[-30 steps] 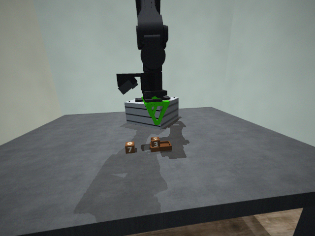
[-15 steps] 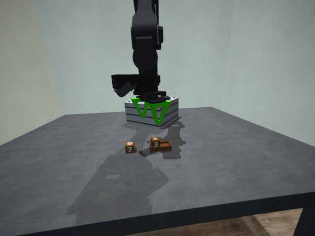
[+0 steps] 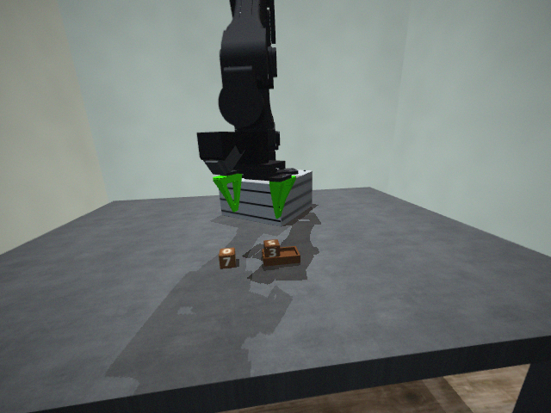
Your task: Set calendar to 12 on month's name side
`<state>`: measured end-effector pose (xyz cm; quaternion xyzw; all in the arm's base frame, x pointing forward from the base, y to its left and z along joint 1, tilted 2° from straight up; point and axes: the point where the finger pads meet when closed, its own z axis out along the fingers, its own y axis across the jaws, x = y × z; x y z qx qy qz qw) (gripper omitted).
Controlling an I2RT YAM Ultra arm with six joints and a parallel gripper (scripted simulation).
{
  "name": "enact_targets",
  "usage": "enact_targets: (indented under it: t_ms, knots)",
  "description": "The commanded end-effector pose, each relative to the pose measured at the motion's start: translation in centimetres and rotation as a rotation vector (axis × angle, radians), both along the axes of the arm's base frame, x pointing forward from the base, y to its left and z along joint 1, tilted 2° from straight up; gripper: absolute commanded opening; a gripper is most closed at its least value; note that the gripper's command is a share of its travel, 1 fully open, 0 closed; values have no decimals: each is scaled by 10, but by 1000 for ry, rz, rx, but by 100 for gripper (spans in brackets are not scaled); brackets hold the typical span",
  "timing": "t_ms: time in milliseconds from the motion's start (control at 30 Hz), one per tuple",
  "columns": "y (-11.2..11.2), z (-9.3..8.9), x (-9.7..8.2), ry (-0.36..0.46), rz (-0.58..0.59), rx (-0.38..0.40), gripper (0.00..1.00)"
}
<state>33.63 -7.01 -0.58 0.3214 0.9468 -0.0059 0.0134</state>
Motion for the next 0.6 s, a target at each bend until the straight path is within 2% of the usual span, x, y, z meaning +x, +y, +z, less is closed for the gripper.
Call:
enact_targets:
  t_ms: [0,33,100,200,233,367,400,533,567]
  knots:
    - [-1,3,3,-9,139,-6,100]
    - [-1,3,3,-9,139,-6,100]
    - [-5,2,3,-6,269,-10,100]
    - [-8,2,3,-4,373,-13,100]
    - [-8,2,3,-4,377,-13,100]
    - [-13,1,3,-1,536,-17,100]
    - [-13,1,3,-1,540,-17,100]
    - [-18,0,2,3,702,-22,100]
    - [-18,0,2,3,702,-22,100]
